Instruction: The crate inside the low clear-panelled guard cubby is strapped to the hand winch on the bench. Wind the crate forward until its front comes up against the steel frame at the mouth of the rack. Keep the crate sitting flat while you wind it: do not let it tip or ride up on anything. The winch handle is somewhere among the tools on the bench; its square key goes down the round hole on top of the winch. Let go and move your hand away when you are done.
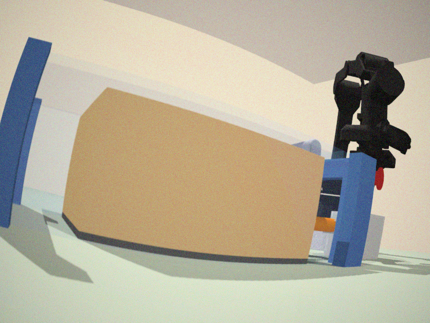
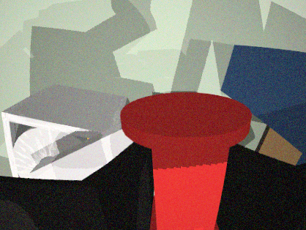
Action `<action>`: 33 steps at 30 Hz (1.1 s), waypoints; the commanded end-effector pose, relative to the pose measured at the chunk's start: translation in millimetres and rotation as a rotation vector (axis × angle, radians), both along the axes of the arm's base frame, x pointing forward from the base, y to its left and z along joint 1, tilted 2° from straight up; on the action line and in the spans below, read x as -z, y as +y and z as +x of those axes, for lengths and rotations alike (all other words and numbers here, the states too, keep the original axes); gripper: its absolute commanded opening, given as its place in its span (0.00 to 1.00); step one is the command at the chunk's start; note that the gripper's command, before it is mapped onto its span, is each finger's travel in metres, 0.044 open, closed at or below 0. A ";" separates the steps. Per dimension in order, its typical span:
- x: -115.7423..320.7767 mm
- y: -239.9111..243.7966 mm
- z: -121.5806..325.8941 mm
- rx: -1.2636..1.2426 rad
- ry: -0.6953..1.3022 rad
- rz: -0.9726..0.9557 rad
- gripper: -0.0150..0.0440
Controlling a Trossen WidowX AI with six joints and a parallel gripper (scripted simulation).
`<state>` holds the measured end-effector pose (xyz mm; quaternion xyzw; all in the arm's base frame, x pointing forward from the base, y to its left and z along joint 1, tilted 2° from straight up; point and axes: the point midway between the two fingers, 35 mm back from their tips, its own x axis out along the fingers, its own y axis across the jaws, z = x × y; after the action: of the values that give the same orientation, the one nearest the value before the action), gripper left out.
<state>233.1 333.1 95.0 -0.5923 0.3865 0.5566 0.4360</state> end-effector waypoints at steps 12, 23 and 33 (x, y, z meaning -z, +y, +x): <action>1.2 21.0 -31.2 -0.031 0.032 0.025 0.25; 1.5 25.3 -42.7 -0.031 0.033 0.026 0.25; 1.9 28.0 -53.7 -0.031 0.034 0.026 0.25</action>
<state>198.7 355.5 95.1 -0.5907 0.3775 0.5611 0.4401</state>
